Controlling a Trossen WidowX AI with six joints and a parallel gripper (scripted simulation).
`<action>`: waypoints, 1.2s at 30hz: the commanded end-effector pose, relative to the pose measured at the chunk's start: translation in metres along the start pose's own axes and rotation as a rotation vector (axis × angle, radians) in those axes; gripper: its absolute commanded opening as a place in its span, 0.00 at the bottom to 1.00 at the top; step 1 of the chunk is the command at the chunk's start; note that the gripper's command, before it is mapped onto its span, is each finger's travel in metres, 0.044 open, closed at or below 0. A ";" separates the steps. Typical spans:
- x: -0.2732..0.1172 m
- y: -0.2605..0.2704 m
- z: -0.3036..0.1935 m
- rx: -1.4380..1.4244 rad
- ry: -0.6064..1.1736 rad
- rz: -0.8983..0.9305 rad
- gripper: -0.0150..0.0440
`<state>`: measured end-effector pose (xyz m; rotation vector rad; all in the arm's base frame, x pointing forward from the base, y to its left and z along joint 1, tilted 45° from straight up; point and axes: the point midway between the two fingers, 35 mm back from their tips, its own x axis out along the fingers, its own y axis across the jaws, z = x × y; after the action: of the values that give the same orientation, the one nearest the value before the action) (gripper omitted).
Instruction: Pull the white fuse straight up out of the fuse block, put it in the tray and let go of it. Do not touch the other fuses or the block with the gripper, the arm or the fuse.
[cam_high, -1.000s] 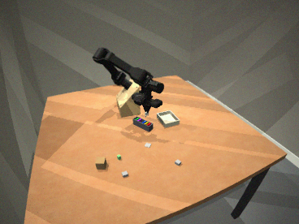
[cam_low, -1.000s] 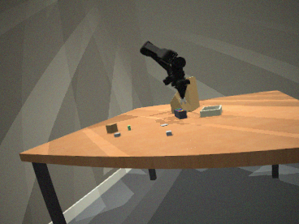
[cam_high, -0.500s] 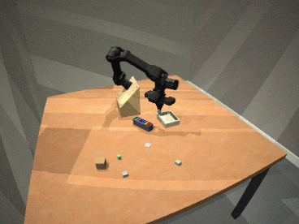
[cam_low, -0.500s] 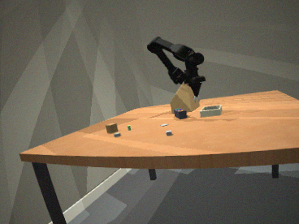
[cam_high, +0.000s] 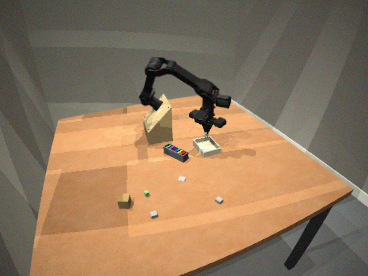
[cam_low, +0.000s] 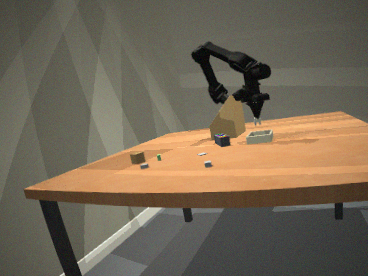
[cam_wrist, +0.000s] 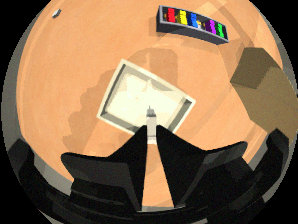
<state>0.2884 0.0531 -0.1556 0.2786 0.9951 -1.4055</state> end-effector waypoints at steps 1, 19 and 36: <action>0.001 0.003 -0.002 0.009 0.004 0.005 0.25; 0.030 0.004 -0.002 0.009 0.003 0.005 0.25; 0.036 0.004 -0.001 0.017 0.007 0.006 0.65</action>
<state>0.2860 0.0298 -0.1843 0.2973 0.9888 -1.4096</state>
